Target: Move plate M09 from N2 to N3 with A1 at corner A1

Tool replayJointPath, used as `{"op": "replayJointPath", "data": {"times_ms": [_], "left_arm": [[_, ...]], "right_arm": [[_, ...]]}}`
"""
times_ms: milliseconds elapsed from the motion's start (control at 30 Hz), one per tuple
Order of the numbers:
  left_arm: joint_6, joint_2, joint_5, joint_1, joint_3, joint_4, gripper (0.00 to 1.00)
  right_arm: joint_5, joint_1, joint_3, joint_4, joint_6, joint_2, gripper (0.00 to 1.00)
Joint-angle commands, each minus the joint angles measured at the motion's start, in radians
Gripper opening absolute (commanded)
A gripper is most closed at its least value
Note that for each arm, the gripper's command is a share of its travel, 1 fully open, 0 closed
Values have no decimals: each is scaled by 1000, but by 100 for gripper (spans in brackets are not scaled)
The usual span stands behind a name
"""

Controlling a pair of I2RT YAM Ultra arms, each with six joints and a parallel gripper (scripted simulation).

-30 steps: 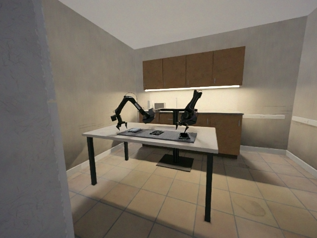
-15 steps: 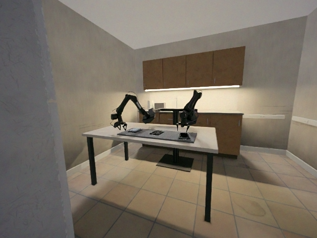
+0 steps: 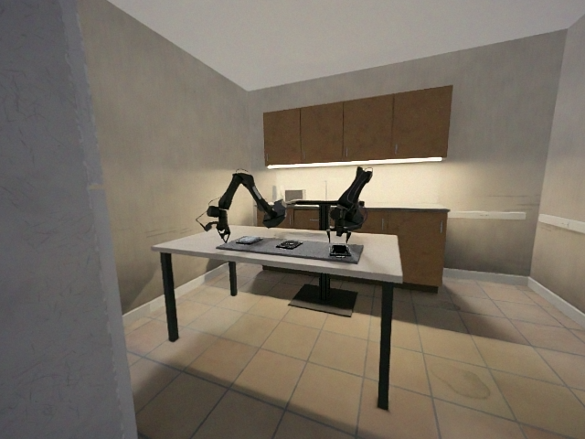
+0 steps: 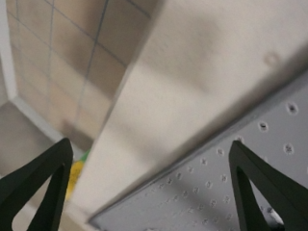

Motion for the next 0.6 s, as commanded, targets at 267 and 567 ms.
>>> {"op": "replayJointPath", "data": {"times_ms": [267,567], "left_arm": [[3,12,-21,16,-37,3,100],[3,11,-21,16,-36,3,100]], "right_arm": [[297,330,-194,366,-339,-11,100],[503,656,-374,610,-530,15,100]]}}
